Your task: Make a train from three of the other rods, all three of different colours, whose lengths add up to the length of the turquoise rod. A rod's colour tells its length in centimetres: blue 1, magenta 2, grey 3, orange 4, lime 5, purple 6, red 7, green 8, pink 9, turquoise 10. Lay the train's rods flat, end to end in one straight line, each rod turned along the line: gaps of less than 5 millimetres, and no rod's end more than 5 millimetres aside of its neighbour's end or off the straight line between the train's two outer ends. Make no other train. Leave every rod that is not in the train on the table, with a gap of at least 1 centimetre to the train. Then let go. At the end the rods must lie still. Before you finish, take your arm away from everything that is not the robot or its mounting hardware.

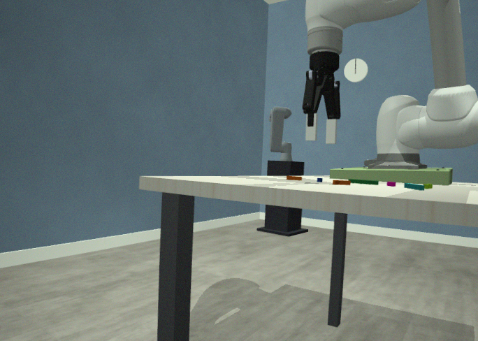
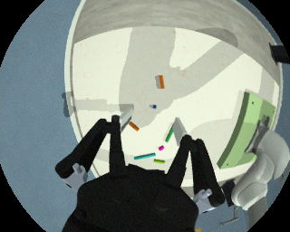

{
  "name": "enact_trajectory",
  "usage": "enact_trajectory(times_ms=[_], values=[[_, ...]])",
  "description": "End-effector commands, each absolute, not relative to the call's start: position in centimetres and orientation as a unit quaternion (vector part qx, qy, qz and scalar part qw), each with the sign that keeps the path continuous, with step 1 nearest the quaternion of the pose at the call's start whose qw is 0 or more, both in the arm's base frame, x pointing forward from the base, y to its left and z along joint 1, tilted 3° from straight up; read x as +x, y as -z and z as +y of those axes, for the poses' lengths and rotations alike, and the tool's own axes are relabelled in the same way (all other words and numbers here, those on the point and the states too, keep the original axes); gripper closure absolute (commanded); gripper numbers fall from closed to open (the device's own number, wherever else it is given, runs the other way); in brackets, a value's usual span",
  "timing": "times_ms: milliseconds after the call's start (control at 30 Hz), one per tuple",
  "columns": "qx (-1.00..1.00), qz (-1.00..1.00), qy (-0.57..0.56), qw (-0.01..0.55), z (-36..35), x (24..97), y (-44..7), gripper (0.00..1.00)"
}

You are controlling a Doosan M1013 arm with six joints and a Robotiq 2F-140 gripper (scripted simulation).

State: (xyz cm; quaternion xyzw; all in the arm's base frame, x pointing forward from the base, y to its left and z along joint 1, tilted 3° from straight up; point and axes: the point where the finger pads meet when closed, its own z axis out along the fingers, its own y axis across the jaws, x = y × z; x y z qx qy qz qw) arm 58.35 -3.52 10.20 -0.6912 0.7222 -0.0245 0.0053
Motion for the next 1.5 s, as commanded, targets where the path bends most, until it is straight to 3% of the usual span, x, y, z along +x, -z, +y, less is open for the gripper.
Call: enact_trajectory(times_ms=[0,600,1467], values=[[-0.691,0.722,0.024,0.005,-3.5,58.3,-10.2,0.00],[-0.672,0.740,0.024,0.006,-3.3,58.5,-10.2,0.00],[-0.309,0.951,0.020,0.015,-0.2,61.1,-9.4,0.00]])
